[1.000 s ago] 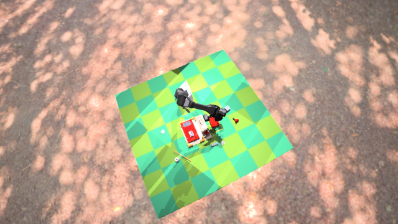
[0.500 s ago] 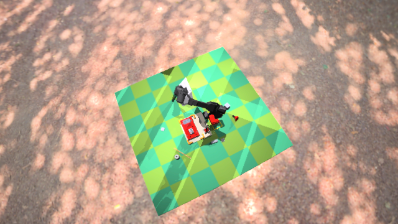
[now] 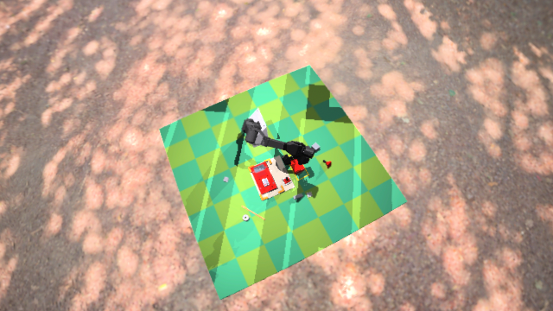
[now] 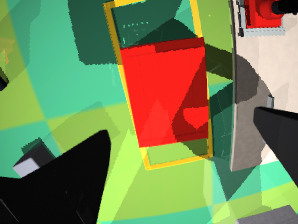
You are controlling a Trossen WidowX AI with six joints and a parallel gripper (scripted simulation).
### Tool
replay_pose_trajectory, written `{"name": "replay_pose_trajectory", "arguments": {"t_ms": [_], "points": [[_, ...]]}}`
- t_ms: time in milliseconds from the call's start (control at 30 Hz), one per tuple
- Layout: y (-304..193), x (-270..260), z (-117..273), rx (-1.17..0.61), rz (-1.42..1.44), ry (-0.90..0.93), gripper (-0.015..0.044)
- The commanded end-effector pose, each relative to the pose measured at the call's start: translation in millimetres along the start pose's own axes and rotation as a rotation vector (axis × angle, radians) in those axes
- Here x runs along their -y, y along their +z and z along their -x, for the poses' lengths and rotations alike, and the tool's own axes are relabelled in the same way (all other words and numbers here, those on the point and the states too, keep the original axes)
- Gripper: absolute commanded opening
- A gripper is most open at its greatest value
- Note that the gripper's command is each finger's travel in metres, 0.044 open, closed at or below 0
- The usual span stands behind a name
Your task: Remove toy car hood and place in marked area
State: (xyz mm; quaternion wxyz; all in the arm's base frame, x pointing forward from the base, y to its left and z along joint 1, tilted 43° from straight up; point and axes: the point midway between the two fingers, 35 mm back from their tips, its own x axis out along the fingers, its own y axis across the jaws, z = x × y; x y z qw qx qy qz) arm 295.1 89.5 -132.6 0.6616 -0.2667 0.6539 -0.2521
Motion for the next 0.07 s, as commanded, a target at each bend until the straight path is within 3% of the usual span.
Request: {"name": "replay_pose_trajectory", "arguments": {"t_ms": [0, 33], "points": [[0.3, -1.1, 1.1, -0.001, -0.003, 0.005, 0.0440], [0.3, -1.1, 1.1, -0.001, -0.003, 0.005, 0.0440]]}}
